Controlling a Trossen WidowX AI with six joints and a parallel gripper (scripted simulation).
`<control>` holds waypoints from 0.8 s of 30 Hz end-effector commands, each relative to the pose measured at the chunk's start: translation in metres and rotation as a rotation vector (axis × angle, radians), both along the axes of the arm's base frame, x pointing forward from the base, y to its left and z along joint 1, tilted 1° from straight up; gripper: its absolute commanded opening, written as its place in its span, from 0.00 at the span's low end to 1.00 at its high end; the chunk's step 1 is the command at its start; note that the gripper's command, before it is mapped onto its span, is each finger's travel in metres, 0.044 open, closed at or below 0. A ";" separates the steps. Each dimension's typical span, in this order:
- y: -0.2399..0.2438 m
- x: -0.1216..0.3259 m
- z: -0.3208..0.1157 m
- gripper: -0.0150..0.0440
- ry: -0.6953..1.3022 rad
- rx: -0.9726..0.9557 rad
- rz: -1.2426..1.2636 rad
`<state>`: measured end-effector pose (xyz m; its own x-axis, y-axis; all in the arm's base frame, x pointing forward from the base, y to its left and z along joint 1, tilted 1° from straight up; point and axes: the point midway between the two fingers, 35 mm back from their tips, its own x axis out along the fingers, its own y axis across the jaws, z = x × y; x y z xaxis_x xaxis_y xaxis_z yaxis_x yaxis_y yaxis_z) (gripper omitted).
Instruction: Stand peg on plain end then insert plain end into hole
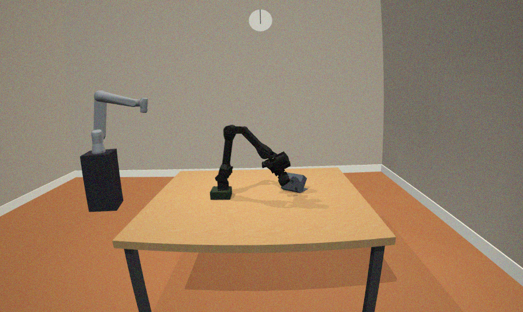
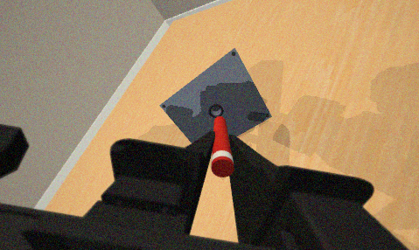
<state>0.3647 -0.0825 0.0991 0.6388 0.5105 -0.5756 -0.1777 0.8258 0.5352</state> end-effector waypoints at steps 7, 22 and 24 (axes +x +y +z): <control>0.009 0.006 -0.005 0.25 -0.010 0.020 0.009; 0.017 0.017 -0.014 0.25 -0.014 0.021 0.011; 0.018 0.018 -0.016 0.25 -0.014 0.021 0.011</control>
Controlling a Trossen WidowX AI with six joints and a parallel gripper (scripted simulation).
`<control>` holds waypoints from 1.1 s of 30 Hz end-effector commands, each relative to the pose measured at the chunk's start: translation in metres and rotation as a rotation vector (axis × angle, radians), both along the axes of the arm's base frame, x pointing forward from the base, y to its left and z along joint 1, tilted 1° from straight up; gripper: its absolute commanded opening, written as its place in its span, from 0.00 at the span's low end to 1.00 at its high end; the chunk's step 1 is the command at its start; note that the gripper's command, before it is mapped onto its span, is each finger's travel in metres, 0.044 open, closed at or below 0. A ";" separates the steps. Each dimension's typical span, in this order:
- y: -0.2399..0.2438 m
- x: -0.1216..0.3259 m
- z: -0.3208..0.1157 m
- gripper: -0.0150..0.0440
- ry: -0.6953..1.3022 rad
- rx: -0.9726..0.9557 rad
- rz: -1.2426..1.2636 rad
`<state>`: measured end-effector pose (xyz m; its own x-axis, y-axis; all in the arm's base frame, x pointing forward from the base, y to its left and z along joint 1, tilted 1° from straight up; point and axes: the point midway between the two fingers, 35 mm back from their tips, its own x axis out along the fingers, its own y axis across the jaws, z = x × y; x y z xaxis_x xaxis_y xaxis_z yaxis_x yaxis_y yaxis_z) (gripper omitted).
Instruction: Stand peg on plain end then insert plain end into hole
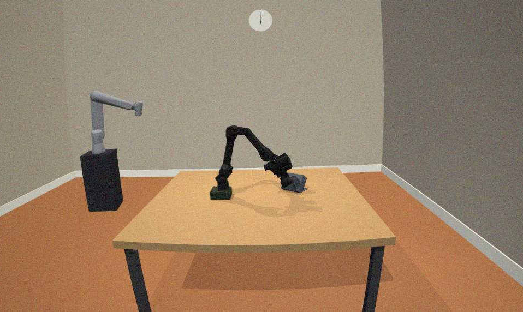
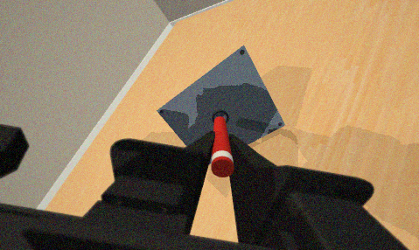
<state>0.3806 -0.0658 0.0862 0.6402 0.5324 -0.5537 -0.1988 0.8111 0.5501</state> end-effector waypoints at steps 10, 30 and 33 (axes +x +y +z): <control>0.003 0.003 -0.003 0.25 -0.001 0.000 0.000; 0.005 0.007 -0.006 0.25 -0.001 0.000 0.000; 0.006 0.008 -0.007 0.25 -0.001 0.001 0.000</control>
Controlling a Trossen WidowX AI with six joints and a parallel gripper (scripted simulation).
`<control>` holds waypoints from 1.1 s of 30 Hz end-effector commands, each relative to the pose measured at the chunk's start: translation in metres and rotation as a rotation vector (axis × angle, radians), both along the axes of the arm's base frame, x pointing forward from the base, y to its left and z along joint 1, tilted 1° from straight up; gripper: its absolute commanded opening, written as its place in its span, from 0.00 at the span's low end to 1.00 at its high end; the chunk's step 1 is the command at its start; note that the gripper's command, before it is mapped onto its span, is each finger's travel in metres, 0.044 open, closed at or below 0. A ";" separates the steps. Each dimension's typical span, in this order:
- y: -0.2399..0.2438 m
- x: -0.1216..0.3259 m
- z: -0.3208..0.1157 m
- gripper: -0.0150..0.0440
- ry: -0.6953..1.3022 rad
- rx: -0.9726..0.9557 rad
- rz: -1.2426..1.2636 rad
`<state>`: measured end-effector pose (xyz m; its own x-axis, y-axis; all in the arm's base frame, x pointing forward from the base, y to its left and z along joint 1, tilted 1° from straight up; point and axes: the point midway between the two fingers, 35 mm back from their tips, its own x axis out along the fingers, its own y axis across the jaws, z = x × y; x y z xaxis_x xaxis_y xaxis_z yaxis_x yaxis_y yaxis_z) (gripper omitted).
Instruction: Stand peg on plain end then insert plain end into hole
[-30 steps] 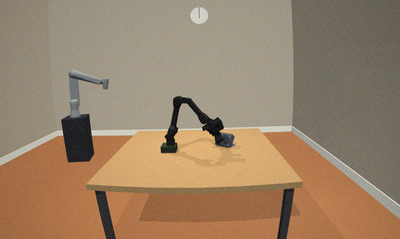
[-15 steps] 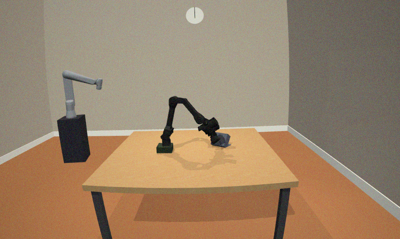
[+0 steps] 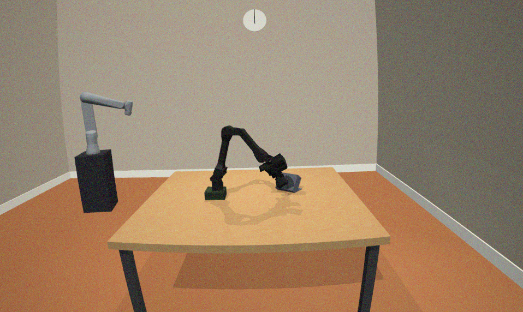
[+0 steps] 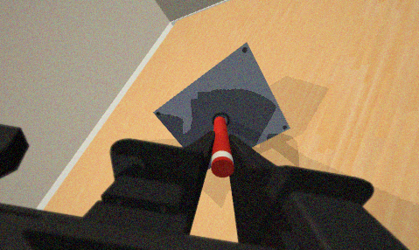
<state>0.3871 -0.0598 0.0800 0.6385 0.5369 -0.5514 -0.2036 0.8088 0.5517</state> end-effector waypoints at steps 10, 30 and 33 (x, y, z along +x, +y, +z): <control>0.002 0.006 -0.004 0.25 0.000 -0.002 -0.005; 0.009 0.015 -0.011 0.25 -0.001 -0.001 -0.005; 0.011 0.016 -0.013 0.25 -0.001 -0.001 -0.005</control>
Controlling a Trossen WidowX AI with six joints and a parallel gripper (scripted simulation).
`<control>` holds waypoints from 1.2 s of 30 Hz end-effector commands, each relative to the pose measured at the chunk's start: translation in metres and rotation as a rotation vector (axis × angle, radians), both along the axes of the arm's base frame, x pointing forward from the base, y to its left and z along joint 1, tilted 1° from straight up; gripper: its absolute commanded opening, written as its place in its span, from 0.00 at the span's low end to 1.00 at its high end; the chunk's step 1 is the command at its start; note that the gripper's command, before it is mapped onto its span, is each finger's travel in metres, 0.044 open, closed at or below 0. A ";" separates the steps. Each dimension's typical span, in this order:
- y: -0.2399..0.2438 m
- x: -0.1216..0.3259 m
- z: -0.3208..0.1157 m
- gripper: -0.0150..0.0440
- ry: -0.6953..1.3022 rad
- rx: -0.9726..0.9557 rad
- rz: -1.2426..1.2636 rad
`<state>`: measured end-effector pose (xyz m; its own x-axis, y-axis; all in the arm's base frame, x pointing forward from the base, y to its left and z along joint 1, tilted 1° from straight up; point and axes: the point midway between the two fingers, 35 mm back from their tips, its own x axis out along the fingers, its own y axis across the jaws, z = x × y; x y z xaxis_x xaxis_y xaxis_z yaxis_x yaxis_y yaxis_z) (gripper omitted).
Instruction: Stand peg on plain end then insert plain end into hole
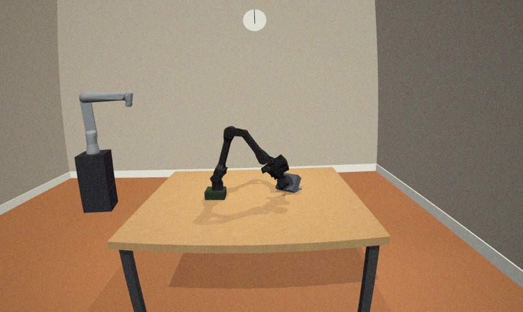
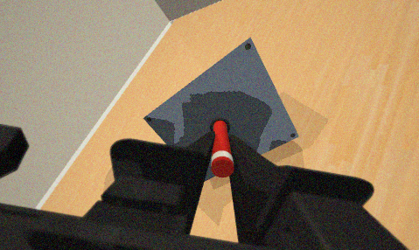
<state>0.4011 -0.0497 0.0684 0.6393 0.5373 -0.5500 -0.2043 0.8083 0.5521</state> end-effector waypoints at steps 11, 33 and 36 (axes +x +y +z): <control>0.004 0.006 -0.004 0.25 0.000 -0.001 -0.005; 0.005 0.006 -0.005 0.57 0.000 0.001 0.000; 0.005 0.006 -0.005 0.70 0.000 0.001 0.000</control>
<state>0.4067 -0.0446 0.0635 0.6387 0.5388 -0.5493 -0.2045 0.8071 0.5538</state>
